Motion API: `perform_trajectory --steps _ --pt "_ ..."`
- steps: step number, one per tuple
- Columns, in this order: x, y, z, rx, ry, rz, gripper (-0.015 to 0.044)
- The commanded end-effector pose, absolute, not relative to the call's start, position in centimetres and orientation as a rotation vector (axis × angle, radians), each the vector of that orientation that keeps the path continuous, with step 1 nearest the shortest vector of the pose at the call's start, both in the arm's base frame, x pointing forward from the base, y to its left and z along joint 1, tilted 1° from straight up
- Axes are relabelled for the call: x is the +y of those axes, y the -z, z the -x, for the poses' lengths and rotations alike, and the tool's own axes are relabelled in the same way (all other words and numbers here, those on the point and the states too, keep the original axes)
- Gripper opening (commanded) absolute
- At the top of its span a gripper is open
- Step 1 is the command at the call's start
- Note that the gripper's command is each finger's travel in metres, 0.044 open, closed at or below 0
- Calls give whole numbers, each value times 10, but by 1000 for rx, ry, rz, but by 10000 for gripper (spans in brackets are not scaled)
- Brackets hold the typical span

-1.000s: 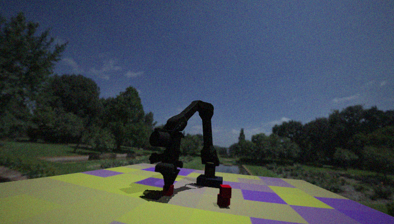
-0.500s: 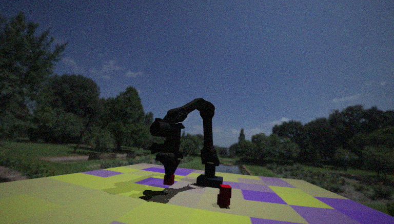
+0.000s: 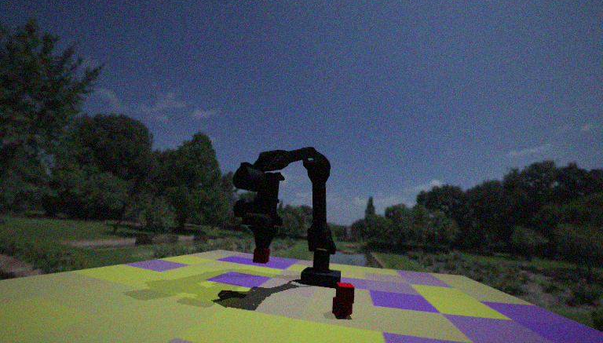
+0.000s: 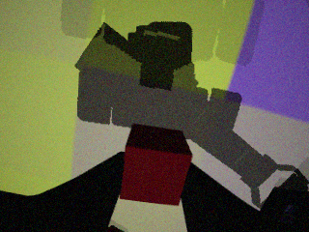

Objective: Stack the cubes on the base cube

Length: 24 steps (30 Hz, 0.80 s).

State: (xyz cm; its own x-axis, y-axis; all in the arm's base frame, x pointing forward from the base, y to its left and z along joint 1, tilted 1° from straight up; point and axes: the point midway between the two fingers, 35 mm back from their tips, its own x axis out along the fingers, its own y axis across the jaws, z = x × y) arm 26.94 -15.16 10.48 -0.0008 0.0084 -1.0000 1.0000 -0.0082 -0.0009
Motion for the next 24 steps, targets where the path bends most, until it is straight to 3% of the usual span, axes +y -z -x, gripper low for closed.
perform_trajectory --steps 1,24 --pt "-152 -121 -269 1196 1211 -1222 105" --pt "-108 -122 -283 1317 982 -995 105"
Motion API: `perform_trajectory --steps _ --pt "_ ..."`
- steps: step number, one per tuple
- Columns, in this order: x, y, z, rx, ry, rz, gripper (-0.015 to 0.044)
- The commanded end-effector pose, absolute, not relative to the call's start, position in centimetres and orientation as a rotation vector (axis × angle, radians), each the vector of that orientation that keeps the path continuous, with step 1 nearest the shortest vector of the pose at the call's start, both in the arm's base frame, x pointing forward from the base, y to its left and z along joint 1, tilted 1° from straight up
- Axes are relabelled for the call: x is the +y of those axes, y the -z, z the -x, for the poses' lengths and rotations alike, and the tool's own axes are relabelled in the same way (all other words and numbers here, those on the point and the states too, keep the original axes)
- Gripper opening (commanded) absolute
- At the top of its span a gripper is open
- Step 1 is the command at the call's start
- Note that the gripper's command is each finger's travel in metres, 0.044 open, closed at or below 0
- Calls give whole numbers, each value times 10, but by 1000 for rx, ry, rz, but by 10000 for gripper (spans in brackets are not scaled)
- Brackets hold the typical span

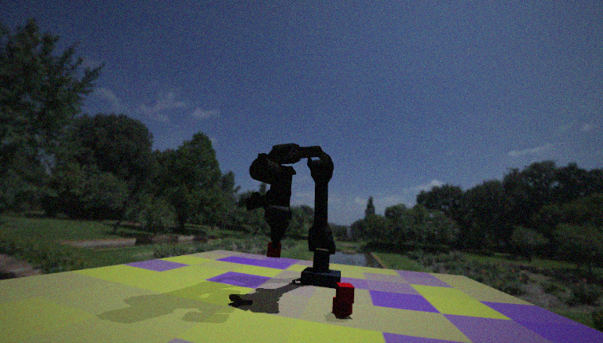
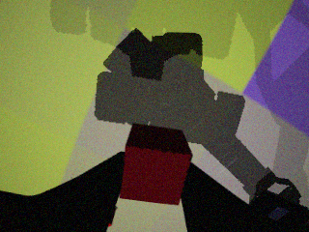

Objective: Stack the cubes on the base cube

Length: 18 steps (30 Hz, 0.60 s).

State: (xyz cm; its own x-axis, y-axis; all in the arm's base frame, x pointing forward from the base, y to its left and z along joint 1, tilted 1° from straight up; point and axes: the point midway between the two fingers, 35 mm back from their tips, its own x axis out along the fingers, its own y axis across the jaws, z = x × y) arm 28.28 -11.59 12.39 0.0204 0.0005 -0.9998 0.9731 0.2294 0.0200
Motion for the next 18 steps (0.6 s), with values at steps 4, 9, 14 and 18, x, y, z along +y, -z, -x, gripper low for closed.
perform_trajectory --steps 4,9,14,18 --pt "-98 -122 -286 1345 920 -934 105" --pt "-86 -121 -288 1379 843 -857 105" --pt "-74 -121 -290 1409 765 -781 105" --pt "-64 -120 -292 1431 702 -719 105"
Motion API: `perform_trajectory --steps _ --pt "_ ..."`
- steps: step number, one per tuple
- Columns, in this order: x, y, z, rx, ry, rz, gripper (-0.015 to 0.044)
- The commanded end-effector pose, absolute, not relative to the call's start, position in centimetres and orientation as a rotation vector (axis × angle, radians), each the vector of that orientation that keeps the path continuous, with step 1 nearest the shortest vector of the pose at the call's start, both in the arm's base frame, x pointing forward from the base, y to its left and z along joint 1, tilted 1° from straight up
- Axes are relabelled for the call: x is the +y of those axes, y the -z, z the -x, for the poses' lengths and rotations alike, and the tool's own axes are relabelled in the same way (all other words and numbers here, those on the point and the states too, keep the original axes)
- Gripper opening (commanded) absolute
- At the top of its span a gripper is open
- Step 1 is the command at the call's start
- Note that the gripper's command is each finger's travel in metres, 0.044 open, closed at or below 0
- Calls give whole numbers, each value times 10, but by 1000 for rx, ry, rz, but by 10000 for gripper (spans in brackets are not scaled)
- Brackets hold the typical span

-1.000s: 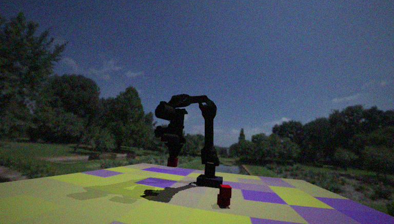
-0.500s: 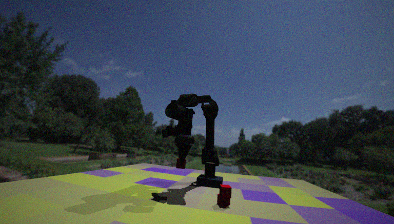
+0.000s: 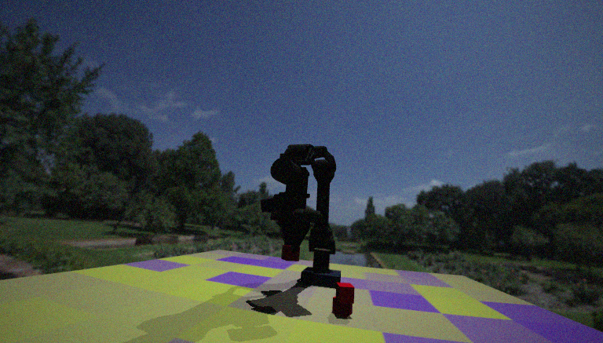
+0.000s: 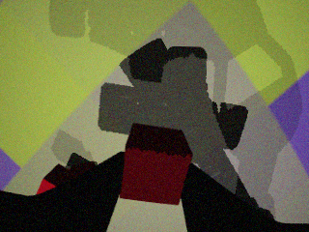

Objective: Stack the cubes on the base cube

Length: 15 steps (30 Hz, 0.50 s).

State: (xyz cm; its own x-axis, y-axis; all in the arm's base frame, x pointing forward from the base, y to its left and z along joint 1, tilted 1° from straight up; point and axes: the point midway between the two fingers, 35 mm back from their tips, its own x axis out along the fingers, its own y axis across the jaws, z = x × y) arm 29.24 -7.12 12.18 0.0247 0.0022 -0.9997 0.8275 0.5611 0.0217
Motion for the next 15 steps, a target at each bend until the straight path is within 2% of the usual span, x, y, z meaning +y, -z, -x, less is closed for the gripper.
perform_trajectory --steps 1,15 --pt "-62 -120 -292 1437 687 -704 105" --pt "-32 -119 -294 1500 469 -489 105"
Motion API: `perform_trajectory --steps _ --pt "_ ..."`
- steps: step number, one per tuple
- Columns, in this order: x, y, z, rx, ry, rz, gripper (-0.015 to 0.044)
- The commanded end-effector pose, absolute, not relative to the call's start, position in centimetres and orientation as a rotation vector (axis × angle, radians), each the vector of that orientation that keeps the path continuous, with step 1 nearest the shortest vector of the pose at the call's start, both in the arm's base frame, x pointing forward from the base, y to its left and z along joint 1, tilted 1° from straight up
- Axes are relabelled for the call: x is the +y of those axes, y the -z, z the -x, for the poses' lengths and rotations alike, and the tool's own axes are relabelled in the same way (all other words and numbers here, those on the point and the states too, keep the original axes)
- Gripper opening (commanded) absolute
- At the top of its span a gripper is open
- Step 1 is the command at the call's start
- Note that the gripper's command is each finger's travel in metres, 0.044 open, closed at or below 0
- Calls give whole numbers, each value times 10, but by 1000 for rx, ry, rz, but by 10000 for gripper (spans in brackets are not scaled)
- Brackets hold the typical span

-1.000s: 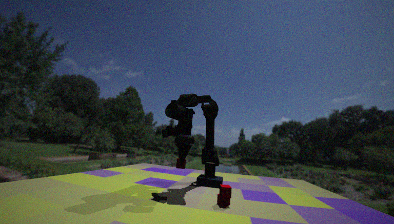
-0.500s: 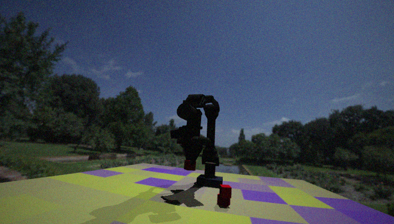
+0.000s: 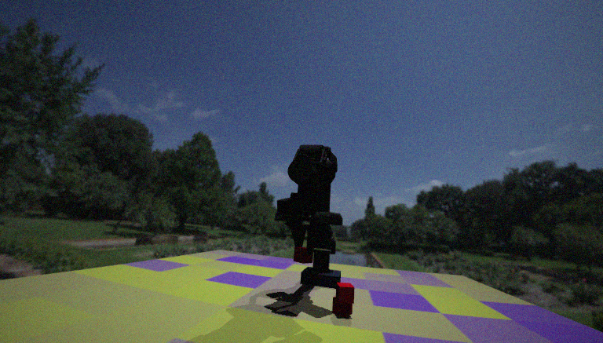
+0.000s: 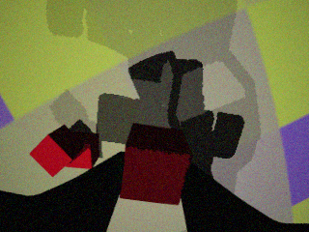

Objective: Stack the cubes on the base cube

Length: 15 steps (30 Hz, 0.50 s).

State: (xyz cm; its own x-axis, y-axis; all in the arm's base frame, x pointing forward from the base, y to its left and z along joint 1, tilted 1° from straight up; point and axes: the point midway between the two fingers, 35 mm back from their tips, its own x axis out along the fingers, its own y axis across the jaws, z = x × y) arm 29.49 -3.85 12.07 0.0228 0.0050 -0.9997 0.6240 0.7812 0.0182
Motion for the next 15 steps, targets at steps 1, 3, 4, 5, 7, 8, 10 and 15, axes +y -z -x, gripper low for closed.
perform_trajectory --steps 1,3,4,5,7,8,10,15 --pt "-30 -119 -294 1503 454 -473 105" --pt "-25 -119 -294 1510 422 -442 105" --pt "-23 -119 -294 1513 407 -427 105" --pt "-21 -119 -294 1516 391 -411 105" --pt "-17 -119 -294 1522 359 -380 105" --pt "-15 -119 -294 1525 344 -365 105" --pt "-10 -119 -294 1530 312 -334 105" --pt "0 -118 -293 1541 234 -256 105"
